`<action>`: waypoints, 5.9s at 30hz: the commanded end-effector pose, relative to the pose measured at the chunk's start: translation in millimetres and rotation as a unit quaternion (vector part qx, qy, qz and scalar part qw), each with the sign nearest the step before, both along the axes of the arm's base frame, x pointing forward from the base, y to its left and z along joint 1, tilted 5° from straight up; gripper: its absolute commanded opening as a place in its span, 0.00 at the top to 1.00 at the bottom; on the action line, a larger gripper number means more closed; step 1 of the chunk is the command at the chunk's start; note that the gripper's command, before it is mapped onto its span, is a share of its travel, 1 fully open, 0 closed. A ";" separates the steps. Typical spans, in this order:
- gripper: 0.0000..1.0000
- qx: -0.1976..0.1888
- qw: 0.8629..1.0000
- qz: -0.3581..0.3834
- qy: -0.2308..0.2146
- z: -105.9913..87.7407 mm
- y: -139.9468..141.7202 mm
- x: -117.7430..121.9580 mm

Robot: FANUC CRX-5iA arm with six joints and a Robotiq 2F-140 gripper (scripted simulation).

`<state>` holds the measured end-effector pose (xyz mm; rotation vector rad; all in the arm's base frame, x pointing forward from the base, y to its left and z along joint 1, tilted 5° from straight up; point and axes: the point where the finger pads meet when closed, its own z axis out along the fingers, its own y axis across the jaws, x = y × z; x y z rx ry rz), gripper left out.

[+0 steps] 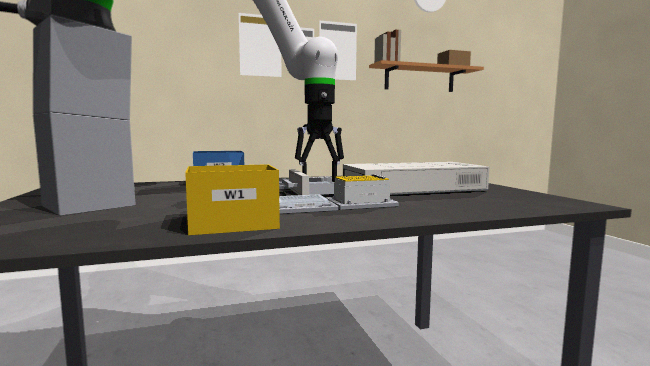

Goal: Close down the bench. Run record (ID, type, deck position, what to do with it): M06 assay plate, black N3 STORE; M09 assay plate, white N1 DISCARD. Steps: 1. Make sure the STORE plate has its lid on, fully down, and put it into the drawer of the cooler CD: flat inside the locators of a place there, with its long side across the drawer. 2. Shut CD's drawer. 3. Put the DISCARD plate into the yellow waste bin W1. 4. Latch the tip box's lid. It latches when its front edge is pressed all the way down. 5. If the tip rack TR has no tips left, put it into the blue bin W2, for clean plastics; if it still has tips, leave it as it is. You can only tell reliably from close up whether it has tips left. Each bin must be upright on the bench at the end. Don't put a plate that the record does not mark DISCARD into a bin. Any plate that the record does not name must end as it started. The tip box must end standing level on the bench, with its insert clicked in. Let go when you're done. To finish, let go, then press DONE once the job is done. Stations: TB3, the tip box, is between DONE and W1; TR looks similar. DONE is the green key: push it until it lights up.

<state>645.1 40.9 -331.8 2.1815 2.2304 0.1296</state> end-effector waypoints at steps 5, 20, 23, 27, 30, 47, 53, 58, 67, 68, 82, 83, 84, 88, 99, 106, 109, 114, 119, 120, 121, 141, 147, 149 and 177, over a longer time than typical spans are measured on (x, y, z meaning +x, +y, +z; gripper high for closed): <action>0.35 0.000 1.000 0.000 -0.001 11.4 -0.4 0.5; 0.35 0.000 1.000 0.000 -0.001 28.7 -1.2 -0.8; 0.35 0.000 1.000 0.000 -0.001 32.6 -1.4 -1.1; 0.35 0.000 1.000 0.000 -0.001 36.6 -1.6 -1.4; 0.35 0.000 1.000 0.000 -0.001 39.3 -1.7 -1.6; 0.35 0.000 1.000 0.000 -0.001 59.2 -2.6 -3.0; 0.35 0.000 1.000 0.000 -0.001 67.2 -3.0 -3.6; 0.35 0.000 1.000 0.000 -0.001 73.8 -3.3 -4.1; 0.35 0.000 1.000 0.000 -0.001 83.1 -3.7 -4.8; 0.35 0.000 1.000 0.000 -0.001 84.5 -3.8 -4.9; 0.35 0.000 1.000 0.000 -0.001 100.4 -4.5 -6.1; 0.35 0.000 1.000 0.000 -0.001 101.7 -4.6 -6.2; 0.35 0.000 1.000 0.000 -0.001 103.1 -4.7 -6.3; 0.35 0.000 1.000 0.000 -0.001 108.2 -4.9 -6.6; 0.37 0.000 1.000 0.000 -0.001 102.9 -4.7 -22.0; 0.40 0.000 1.000 0.000 -0.001 93.5 -4.9 -48.4; 0.90 0.000 1.000 0.000 -0.001 89.5 -5.0 -59.7; 0.90 0.000 1.000 0.000 -0.001 85.4 -5.1 -71.1; 0.90 0.000 1.000 0.000 -0.001 78.7 -5.3 -89.9; 0.90 0.000 1.000 0.000 -0.001 77.4 -5.3 -93.7; 0.90 0.000 1.000 0.000 -0.001 76.0 -5.3 -97.5; 0.90 0.000 1.000 0.000 -0.001 56.7 -5.7 -151.9; 0.90 0.000 1.000 0.000 -0.001 56.7 -5.7 -151.9; 0.90 0.000 1.000 0.000 -0.001 56.7 -5.7 -151.8; 0.90 0.000 1.000 0.000 -0.001 23.5 -4.2 -149.5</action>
